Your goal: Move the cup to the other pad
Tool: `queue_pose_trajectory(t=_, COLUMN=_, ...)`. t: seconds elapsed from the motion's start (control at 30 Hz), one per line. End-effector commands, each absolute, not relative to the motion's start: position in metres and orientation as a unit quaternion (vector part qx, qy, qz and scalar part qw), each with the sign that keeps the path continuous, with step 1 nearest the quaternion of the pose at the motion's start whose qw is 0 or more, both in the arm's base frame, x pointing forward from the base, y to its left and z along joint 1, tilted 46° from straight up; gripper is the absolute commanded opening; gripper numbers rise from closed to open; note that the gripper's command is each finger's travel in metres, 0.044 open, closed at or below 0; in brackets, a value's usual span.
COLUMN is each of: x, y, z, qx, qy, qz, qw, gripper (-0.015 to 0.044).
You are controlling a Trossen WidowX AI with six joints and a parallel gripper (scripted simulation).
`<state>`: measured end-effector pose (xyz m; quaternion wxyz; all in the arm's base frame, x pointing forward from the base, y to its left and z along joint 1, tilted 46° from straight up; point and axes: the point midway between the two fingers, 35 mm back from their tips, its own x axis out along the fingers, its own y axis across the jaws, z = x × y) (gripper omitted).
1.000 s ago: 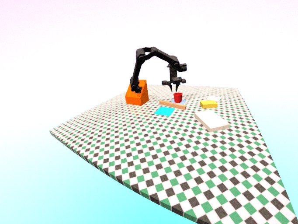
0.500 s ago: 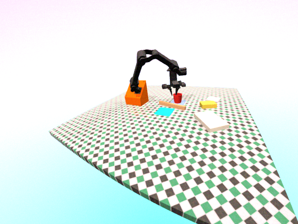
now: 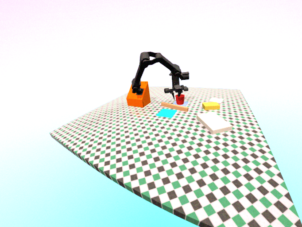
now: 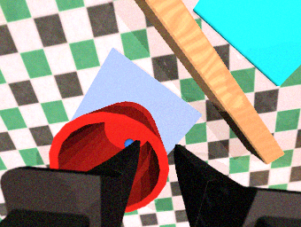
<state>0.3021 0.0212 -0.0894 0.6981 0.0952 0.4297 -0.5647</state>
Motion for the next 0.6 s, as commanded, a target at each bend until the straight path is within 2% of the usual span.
queue_pose_trajectory(t=0.0, x=0.3014, y=0.0173, z=-0.0925, qx=0.092, qy=0.429, qz=-0.564, qw=0.699, gripper=0.0148)
queue_pose_trajectory(t=0.07, x=0.3013, y=0.0165, z=-0.0932, qx=0.092, qy=0.429, qz=-0.564, qw=0.699, gripper=0.0148)
queue_pose_trajectory(t=0.17, x=0.3016, y=0.0179, z=-0.0921, qx=0.095, qy=0.430, qz=-0.565, qw=0.698, gripper=0.0069)
queue_pose_trajectory(t=0.57, x=0.3016, y=0.0179, z=-0.0921, qx=0.095, qy=0.430, qz=-0.565, qw=0.698, gripper=0.0000)
